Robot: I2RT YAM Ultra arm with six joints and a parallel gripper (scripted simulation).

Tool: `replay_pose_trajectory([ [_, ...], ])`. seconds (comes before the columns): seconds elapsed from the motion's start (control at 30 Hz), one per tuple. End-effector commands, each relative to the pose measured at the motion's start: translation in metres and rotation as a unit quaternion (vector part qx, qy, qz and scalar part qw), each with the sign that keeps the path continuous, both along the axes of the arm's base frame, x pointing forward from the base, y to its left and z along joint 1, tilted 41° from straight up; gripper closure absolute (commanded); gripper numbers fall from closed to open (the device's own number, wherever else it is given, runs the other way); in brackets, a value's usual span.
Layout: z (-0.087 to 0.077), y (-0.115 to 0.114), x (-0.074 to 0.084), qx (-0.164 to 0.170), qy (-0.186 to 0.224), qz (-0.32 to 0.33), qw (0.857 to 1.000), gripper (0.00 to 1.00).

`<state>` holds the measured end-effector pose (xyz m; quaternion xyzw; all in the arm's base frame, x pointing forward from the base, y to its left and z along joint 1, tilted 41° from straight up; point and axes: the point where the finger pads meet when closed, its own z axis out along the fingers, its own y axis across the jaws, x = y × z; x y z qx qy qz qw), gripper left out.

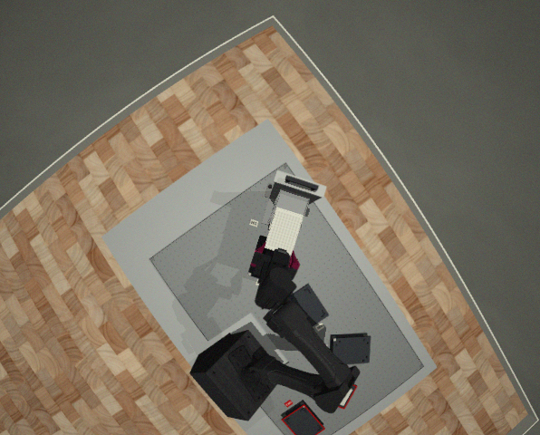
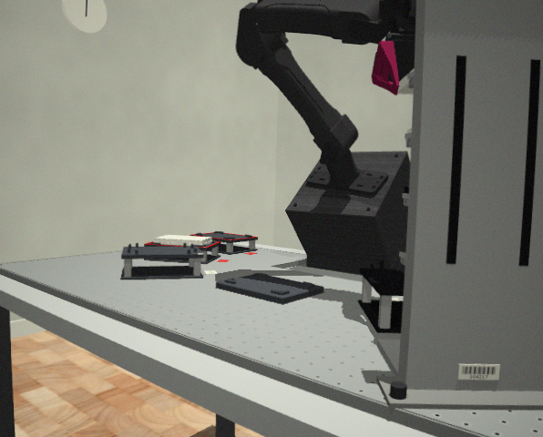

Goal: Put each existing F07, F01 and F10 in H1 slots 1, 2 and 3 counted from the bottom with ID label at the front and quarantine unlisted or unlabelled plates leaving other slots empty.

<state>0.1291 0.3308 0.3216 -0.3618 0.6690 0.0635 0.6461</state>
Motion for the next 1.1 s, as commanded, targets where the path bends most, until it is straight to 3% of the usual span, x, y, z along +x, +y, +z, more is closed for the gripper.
replay_pose_trajectory([
  [0.0,0.002,-0.002,-0.005,0.006,0.000,0.004,1.000,0.14],
  [1.07,-0.018,-0.028,-0.025,0.005,0.001,0.004,1.000,0.14],
])
